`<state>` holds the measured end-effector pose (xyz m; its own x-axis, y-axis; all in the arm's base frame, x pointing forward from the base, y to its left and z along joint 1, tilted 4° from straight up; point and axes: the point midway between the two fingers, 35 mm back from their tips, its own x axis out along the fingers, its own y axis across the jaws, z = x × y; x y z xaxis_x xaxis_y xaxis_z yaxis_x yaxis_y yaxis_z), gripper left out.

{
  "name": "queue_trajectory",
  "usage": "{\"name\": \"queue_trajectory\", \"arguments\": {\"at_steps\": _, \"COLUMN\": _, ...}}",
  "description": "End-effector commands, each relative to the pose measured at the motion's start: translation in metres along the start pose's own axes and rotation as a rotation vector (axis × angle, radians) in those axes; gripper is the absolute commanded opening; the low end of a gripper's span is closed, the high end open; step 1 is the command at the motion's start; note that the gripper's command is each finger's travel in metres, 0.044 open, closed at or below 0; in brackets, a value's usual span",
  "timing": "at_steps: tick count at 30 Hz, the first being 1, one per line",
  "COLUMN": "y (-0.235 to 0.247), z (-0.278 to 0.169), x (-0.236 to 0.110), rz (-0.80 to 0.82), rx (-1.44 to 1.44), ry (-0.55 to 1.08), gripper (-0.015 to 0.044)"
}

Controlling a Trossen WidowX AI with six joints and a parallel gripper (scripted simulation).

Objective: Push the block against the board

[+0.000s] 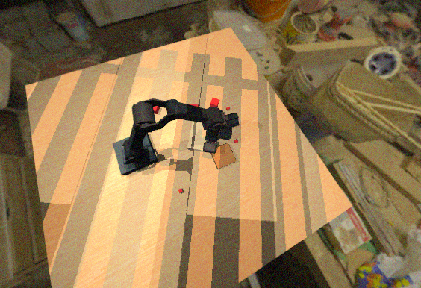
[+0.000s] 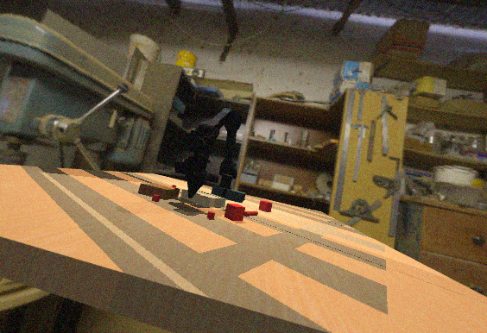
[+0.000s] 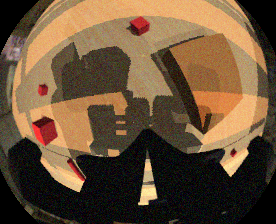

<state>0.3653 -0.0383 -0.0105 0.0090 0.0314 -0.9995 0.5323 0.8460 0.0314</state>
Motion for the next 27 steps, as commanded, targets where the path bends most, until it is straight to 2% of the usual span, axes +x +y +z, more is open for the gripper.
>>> {"name": "queue_trajectory", "arguments": {"at_steps": 1, "y": -0.002, "z": -0.014, "x": 0.005, "rz": -0.007, "rx": 0.002, "ry": 0.026, "gripper": 0.0}}
{"name": "queue_trajectory", "arguments": {"at_steps": 27, "y": -0.003, "z": -0.033, "x": 0.006, "rz": -0.007, "rx": 0.002, "ry": 0.028, "gripper": 0.0}}
